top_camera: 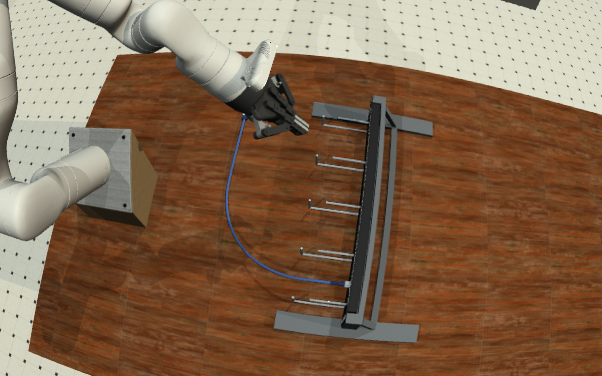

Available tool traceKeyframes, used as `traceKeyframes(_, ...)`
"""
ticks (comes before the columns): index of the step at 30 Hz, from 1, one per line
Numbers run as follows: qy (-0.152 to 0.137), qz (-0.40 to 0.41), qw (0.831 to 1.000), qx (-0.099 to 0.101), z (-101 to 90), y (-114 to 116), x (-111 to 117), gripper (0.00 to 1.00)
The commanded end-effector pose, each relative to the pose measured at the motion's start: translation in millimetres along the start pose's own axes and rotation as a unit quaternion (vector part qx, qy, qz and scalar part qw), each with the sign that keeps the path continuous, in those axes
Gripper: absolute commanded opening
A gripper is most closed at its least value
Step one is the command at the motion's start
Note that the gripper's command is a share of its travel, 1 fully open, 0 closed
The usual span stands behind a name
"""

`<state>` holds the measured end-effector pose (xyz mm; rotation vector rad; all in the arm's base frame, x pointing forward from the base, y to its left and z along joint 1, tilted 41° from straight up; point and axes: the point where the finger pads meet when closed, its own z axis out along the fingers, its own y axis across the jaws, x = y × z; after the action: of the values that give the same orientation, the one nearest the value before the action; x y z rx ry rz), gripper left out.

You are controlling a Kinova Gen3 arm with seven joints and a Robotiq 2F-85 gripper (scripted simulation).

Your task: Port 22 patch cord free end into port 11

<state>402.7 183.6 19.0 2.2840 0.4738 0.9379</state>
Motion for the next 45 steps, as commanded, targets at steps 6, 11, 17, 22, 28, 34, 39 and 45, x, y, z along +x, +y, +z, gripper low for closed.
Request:
traceKeyframes(6, 0.000, 0.001, 1.000, 0.000, -0.5, 24, 0, 0.00)
traceKeyframes(11, 0.000, 0.001, 1.000, 0.000, -0.5, 47, 0, 0.00)
traceKeyframes(17, 0.000, 0.001, 1.000, 0.000, -0.6, 65, 0, 0.00)
traceKeyframes(22, 0.000, 0.001, 1.000, 0.000, -0.6, 83, 0, 0.00)
traceKeyframes(28, 0.000, 0.001, 1.000, 0.000, -0.6, 95, 0, 0.00)
traceKeyframes(34, 0.000, 0.001, 1.000, 0.000, -0.6, 96, 0, 0.00)
traceKeyframes(39, 0.000, 0.001, 1.000, 0.000, 0.2, 96, 0, 0.00)
traceKeyframes(45, 0.000, 0.001, 1.000, 0.000, 9.2, 96, 0, 0.00)
